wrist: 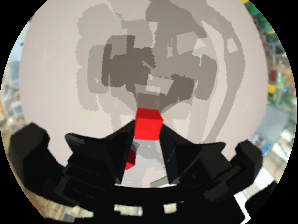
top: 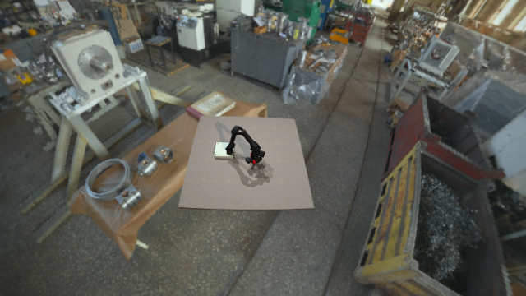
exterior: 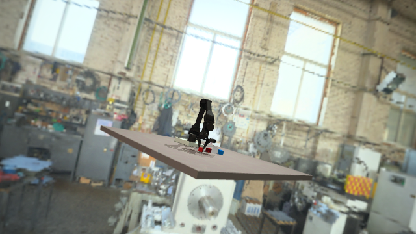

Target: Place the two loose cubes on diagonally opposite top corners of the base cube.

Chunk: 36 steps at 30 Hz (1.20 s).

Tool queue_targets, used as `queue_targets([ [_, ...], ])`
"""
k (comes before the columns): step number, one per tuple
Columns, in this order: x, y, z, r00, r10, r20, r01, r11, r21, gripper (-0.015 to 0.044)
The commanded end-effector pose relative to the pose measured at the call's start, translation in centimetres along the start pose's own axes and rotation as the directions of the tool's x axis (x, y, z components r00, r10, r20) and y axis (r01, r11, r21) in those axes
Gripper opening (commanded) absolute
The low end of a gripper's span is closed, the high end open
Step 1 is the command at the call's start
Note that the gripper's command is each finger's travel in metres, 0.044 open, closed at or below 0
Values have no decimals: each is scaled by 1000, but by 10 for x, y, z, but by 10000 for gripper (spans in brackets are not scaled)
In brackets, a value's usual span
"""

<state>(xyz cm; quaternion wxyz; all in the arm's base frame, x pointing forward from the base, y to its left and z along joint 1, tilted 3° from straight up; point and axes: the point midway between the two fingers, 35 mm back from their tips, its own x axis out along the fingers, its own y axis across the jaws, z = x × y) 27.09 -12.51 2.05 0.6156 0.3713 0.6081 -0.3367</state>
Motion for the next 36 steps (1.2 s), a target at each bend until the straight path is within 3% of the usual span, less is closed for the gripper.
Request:
queue_targets([
  [1, -3, 1, 6, 1000, 9, 26, -8, 1000, -16, 105],
  [36, -63, 3, 8, 1000, 6, 15, -6, 1000, -8, 105],
])
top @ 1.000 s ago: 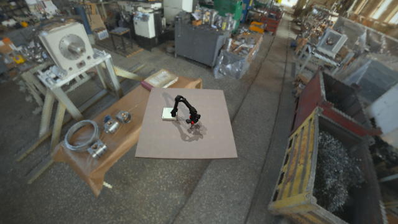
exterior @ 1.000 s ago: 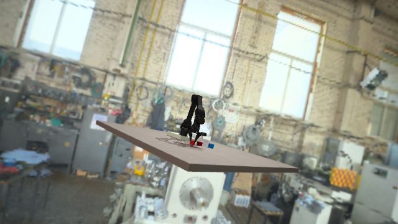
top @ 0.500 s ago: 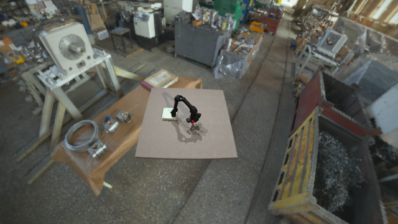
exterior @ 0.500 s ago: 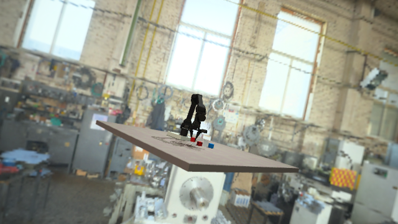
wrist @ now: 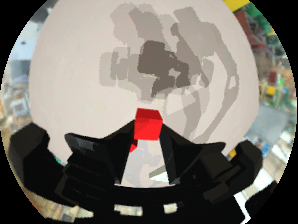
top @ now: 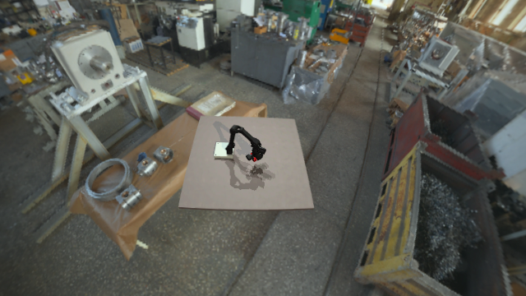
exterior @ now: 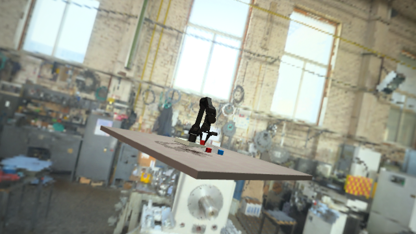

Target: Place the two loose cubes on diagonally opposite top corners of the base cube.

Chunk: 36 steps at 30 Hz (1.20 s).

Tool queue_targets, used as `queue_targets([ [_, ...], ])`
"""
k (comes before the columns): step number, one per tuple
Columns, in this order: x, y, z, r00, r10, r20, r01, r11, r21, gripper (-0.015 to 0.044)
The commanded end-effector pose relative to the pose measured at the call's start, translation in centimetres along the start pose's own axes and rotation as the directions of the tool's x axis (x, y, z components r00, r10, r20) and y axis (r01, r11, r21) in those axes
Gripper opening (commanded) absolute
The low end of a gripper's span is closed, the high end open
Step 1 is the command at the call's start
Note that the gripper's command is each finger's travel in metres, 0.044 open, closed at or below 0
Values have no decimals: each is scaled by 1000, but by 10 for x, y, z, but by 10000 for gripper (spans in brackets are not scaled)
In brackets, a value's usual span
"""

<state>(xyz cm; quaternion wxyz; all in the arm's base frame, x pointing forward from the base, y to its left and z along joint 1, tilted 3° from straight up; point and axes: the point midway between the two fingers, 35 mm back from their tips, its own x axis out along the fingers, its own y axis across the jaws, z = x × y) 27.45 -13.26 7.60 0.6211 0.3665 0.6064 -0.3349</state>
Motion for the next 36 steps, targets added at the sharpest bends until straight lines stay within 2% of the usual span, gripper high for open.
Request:
queue_targets([
  [1, -10, 1, 1, 1000, 5, 4, -5, 1000, 3, 105],
  [25, -53, -2, -7, 1000, 1, -12, -1, 1000, 14, 105],
  [36, -49, 18, -21, 1000, 2, -13, -2, 1000, 22, 105],
])
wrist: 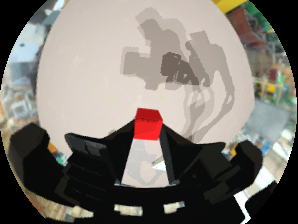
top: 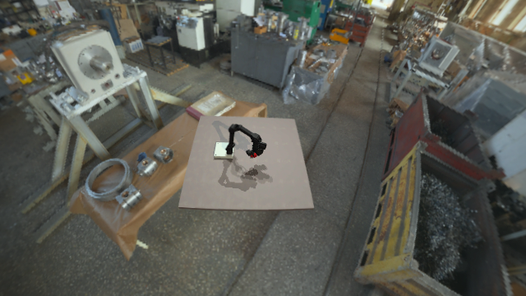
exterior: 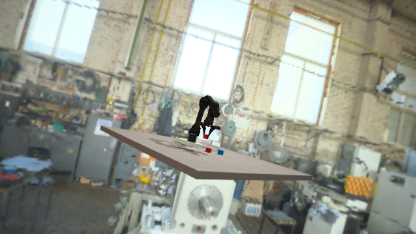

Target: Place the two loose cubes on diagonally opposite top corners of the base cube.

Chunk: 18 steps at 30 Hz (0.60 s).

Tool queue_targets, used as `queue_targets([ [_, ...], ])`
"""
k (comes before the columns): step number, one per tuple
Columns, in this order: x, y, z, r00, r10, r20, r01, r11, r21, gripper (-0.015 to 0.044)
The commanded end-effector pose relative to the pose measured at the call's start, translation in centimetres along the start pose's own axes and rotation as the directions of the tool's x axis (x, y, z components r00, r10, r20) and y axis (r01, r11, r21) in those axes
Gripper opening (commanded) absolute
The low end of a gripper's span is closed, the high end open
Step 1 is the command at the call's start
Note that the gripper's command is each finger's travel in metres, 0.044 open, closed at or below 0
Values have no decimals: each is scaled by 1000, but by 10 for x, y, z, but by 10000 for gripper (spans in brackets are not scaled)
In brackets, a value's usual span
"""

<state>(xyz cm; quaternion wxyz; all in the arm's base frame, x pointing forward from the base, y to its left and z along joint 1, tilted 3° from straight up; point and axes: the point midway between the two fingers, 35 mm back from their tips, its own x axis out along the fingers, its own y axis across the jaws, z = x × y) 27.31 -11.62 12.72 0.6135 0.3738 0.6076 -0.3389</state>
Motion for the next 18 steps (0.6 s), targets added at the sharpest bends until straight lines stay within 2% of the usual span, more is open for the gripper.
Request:
queue_targets([
  [1, 2, 11, -8, 1000, 4, 0, -4, 1000, 5, 105],
  [18, 13, 50, -46, 1000, 8, -3, -8, 1000, 23, 105],
])
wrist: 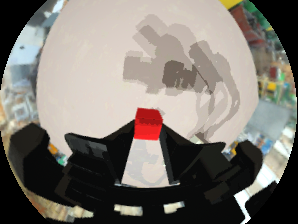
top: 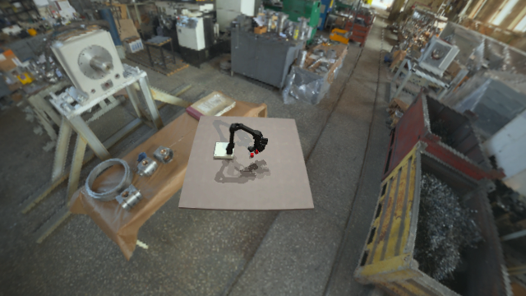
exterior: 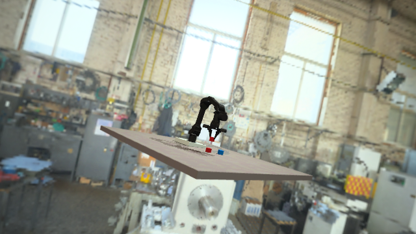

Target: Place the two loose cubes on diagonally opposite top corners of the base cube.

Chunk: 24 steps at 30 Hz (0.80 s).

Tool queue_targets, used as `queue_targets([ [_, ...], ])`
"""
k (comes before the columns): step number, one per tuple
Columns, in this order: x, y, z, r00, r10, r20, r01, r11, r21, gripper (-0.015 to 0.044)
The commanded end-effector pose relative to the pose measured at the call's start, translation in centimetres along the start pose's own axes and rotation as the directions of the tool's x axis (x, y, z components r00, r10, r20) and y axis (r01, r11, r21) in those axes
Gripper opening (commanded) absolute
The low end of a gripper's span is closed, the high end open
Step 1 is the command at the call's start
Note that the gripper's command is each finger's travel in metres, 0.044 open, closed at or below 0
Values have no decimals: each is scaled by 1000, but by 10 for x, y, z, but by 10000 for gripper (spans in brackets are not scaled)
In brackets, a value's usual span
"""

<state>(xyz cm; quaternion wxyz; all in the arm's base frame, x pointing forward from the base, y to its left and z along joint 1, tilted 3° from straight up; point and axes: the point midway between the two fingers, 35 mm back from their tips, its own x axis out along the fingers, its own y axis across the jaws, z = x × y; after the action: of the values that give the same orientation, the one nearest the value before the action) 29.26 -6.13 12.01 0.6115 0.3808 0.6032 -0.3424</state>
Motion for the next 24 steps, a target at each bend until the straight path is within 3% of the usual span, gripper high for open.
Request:
queue_targets([
  [1, 3, 8, -11, 1000, 2, -4, -2, 1000, 7, 105],
  [24, 17, 47, -75, 1000, 7, -11, -7, 999, 33, 105],
])
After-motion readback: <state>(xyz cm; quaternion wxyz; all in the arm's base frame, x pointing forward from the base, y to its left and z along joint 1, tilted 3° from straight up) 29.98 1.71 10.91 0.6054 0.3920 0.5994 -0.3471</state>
